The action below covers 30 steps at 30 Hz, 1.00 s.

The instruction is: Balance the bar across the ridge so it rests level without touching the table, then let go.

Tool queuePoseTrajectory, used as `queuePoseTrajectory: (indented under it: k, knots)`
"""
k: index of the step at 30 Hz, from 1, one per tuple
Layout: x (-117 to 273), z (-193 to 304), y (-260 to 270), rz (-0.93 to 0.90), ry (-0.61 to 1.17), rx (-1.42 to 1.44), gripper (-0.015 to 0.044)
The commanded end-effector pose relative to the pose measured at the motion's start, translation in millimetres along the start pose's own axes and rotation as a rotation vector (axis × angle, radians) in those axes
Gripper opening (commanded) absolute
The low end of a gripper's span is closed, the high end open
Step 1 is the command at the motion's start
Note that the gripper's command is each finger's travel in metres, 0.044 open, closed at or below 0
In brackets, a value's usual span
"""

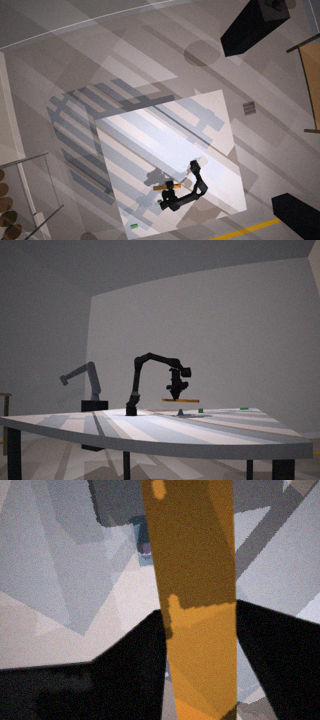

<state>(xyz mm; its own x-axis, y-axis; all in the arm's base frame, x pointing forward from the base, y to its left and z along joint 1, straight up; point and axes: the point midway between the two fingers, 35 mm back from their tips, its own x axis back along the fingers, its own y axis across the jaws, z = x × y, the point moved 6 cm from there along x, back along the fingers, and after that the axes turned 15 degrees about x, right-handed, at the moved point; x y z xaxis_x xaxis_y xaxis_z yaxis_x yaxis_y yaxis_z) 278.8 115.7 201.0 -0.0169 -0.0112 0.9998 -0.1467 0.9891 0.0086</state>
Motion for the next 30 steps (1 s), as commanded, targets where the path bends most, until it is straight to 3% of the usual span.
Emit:
queuePoseTrajectory:
  k: [1, 30]
  knots:
    - [1.8, 0.1, 13.9, 0.001, -0.006, -0.023, 0.0]
    - [-36.9, -0.1, 18.1, 0.001, -0.006, -0.028, 0.0]
